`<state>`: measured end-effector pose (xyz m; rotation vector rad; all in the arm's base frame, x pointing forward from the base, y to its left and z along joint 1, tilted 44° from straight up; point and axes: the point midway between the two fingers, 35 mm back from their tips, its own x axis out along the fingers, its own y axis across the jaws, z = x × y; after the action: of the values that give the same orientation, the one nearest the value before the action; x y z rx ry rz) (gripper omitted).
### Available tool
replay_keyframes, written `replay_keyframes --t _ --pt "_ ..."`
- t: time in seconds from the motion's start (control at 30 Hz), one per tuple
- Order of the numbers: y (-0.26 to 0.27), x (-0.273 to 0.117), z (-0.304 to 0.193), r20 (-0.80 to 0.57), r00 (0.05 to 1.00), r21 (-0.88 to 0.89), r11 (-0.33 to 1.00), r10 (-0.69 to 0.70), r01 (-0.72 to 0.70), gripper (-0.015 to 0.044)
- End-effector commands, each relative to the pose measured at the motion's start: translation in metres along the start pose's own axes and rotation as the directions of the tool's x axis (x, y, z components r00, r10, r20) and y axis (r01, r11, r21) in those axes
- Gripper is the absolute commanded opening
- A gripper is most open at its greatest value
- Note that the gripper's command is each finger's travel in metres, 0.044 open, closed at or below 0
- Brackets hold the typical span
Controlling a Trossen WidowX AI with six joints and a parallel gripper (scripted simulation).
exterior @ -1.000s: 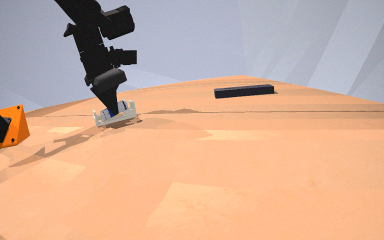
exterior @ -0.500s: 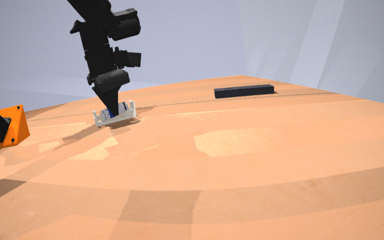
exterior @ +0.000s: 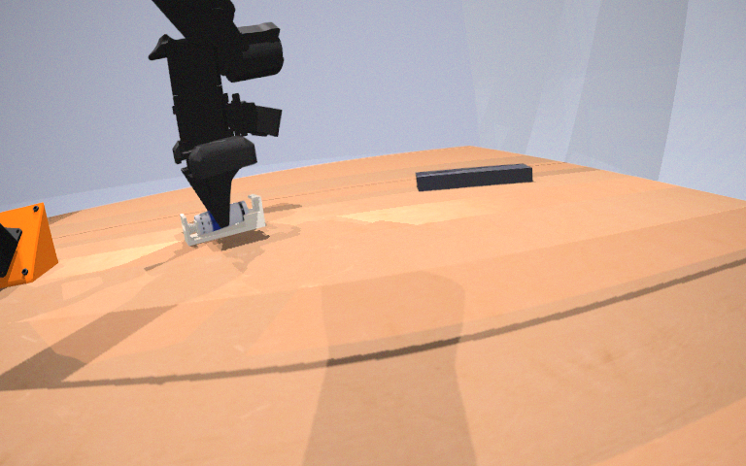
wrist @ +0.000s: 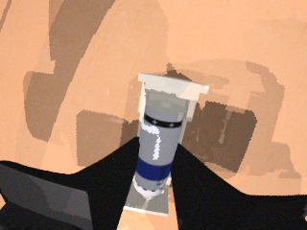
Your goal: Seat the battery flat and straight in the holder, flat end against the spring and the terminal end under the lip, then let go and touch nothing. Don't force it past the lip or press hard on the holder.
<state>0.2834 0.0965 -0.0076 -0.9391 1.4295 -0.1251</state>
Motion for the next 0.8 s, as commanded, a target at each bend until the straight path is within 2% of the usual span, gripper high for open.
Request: replay_keyframes --t 0.0,0.77 --pt "0.0 0.001 -0.002 -0.037 0.999 0.002 1.0 0.002 -0.001 0.008" --pt "-0.001 0.002 0.009 -0.069 0.998 0.006 1.0 0.0 0.001 0.008"
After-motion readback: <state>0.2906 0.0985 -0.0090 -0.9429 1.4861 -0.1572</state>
